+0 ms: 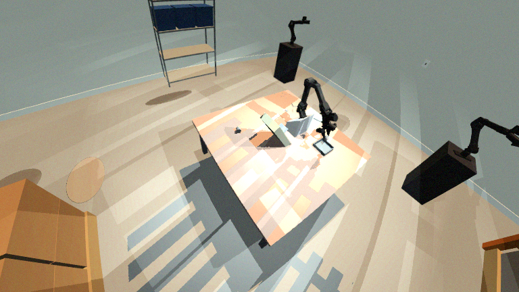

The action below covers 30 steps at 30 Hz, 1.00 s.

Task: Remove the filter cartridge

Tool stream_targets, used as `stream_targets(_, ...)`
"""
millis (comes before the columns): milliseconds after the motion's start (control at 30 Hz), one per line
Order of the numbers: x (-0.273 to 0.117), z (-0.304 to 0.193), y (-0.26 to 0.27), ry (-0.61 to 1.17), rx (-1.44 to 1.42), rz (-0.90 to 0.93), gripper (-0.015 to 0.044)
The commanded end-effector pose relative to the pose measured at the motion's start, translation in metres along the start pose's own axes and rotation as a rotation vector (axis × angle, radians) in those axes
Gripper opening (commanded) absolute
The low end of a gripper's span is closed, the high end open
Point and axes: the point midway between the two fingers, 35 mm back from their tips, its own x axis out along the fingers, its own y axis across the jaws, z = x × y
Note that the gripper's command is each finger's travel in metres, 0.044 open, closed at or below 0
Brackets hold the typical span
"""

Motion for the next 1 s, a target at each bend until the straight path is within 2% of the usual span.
stream_targets(0, 0.019, -0.015, 0.030, 0.002, -0.095, 0.058, 0.0000)
stream_targets(367, 0.056, -0.062, 0.087, 0.019, -0.310, 0.192, 0.0000)
stream_targets(633, 0.060, -0.066, 0.090, 0.021, -0.323, 0.200, 0.0000)
stream_targets(967, 0.090, -0.082, 0.092, 0.021, -0.323, 0.201, 0.0000)
